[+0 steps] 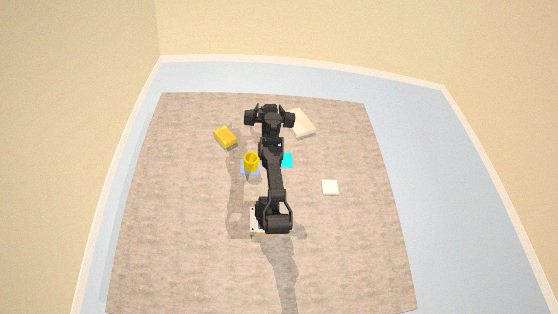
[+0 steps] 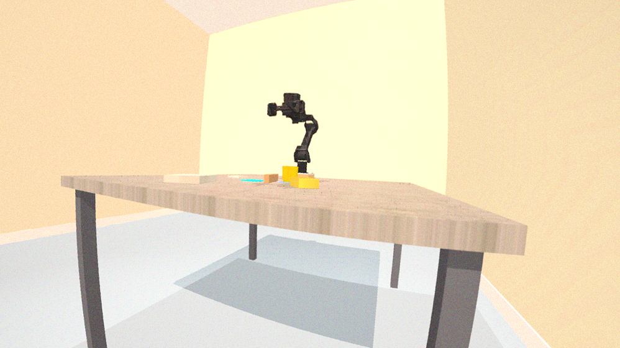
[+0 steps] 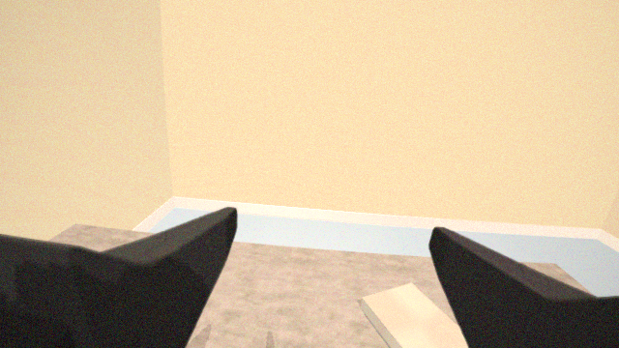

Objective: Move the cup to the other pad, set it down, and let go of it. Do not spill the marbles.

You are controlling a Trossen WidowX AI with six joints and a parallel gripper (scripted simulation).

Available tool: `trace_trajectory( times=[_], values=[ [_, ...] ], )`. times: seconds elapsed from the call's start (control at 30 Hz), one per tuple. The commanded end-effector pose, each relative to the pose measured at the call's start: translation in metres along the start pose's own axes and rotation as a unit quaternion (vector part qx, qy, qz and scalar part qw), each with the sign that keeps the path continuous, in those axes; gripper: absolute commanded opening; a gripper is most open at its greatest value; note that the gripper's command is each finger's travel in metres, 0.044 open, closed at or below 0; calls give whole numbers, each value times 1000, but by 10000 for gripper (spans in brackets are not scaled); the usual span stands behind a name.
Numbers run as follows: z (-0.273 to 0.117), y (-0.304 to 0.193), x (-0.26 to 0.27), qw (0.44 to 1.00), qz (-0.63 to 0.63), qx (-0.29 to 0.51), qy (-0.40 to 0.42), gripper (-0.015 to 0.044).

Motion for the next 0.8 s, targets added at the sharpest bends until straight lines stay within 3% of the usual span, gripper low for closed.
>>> trace_trajectory(
  times=[0.0,0.13,0.27,0.43,0.57,0.77],
  values=[
    [2,-2,1,1000,-7,8,2,374],
    [24,-48,20,974,-151,158,63,269],
    [30,-101,42,879,-313,308,186,166],
    [10,-155,65,677,-458,424,390,166],
    [-13,-176,75,509,-503,450,534,166],
    [-15,-177,70,501,-504,450,541,166]
  ],
)
Point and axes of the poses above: the point midway between the two fingers, 35 mm back from their tips, its own z axis out along the fingers, its own x axis across the jaws, y = z × x, the point moved 3 cm from there along -z, back along the fingers, and after that the axes turned 6 degrees about -z, right-handed, at the moved point
